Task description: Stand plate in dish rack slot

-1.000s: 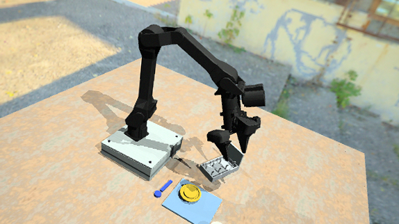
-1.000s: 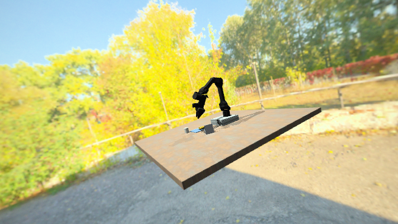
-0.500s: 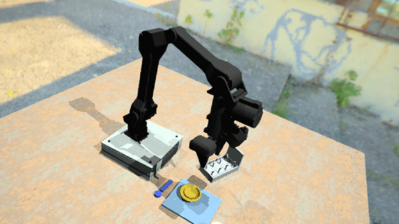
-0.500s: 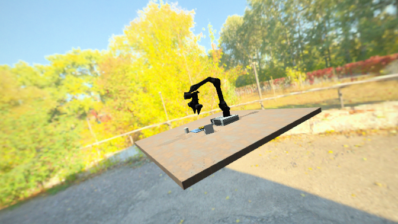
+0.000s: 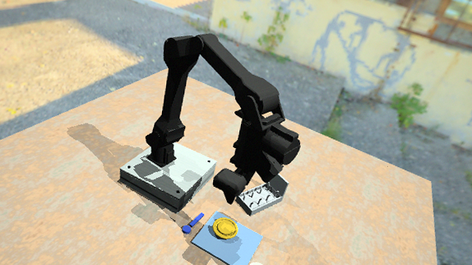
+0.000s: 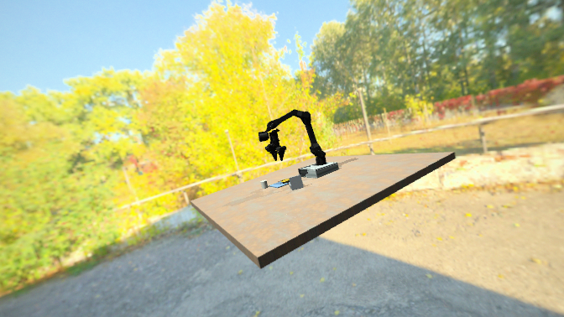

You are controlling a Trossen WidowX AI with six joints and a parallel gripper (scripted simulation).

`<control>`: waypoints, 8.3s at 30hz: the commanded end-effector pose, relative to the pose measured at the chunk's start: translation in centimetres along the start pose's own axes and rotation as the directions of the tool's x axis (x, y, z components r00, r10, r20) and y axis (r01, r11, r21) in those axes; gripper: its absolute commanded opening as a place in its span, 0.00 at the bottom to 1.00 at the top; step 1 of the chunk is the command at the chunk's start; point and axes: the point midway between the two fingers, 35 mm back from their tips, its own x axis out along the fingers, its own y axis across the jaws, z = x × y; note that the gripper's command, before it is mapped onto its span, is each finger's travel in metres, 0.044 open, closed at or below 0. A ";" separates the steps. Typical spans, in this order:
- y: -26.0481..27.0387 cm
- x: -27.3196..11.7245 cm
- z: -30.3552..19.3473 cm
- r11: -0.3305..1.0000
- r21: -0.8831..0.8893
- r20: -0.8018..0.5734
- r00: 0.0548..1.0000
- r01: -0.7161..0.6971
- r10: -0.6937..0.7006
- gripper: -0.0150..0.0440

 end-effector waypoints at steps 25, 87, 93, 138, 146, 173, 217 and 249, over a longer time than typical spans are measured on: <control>1.2 11.8 -0.8 1.000 -0.004 -0.042 0.999 -0.017 0.017 0.93; 0.8 7.8 0.4 1.000 -0.004 -0.041 0.999 -0.017 0.017 0.25; 0.7 4.9 0.7 1.000 -0.004 -0.040 0.999 -0.017 0.017 0.25; 9.0 -1.1 -2.1 0.931 0.360 -0.036 0.997 -0.054 0.071 0.25; 10.1 1.6 -0.9 0.953 0.207 -0.002 0.974 -0.223 0.228 0.25; 12.3 7.9 1.2 0.720 -0.397 0.185 0.720 -0.568 0.669 0.25; 12.6 8.7 -1.2 0.428 -0.902 0.414 0.165 -0.058 0.895 0.25; 13.5 13.5 -1.0 0.429 -0.902 0.418 0.167 -0.035 0.893 0.25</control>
